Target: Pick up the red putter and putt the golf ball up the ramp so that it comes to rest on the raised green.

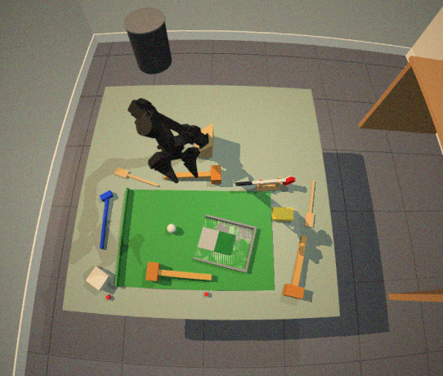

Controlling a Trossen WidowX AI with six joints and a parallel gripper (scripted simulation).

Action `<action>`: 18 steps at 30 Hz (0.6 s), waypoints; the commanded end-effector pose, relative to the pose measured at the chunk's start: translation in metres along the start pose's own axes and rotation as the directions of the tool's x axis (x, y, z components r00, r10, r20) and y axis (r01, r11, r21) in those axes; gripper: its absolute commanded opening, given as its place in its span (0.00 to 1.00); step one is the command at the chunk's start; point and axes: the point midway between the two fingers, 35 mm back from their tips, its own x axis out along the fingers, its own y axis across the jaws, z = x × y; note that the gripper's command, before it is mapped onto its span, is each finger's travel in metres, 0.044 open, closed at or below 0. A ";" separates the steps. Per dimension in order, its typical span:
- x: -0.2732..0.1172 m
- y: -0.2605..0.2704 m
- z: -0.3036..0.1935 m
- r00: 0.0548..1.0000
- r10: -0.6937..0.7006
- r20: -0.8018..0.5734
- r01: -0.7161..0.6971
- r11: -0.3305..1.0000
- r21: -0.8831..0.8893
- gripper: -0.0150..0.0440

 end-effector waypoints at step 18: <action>0.104 0.313 -0.029 0.646 0.691 -0.325 -0.723 0.690 0.031 1.00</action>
